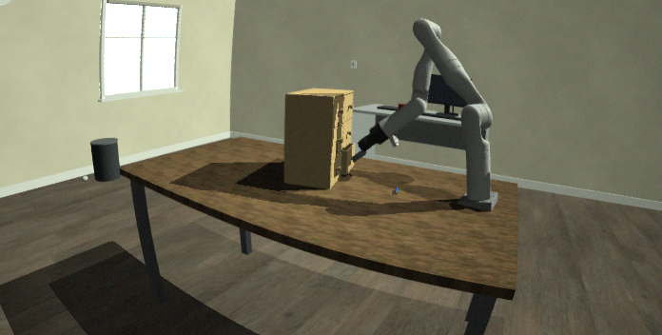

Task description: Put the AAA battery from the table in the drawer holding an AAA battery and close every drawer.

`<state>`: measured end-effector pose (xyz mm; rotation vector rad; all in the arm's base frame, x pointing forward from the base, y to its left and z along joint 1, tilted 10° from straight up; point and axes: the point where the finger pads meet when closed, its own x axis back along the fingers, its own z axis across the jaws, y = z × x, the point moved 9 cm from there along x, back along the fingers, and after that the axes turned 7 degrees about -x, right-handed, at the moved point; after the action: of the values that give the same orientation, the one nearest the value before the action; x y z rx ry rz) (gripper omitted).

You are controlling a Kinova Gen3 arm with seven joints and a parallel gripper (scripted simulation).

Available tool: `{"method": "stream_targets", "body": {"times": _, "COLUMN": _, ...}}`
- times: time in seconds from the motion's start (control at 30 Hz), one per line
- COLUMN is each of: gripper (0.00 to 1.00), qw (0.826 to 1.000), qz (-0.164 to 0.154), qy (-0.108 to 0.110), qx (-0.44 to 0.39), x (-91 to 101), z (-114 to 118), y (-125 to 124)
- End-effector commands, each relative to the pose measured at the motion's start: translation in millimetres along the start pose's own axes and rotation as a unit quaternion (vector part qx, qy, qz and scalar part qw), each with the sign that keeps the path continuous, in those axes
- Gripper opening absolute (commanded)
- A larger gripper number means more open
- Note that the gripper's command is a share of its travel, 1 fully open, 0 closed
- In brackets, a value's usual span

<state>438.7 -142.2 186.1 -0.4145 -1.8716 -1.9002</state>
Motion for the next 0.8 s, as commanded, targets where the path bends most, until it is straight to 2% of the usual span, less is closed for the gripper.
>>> {"method": "stream_targets", "body": {"times": 0.0, "gripper": 0.37, "qw": 1.0, "qz": 0.001, "qy": -0.001, "qx": -0.001, "x": 1.9, "z": -1, "y": -2}}
{"method": "stream_targets", "body": {"times": 0.77, "gripper": 0.37, "qw": 1.0, "qz": 0.001, "qy": -0.001, "qx": -0.001, "x": 13.7, "z": -2, "y": -11}}
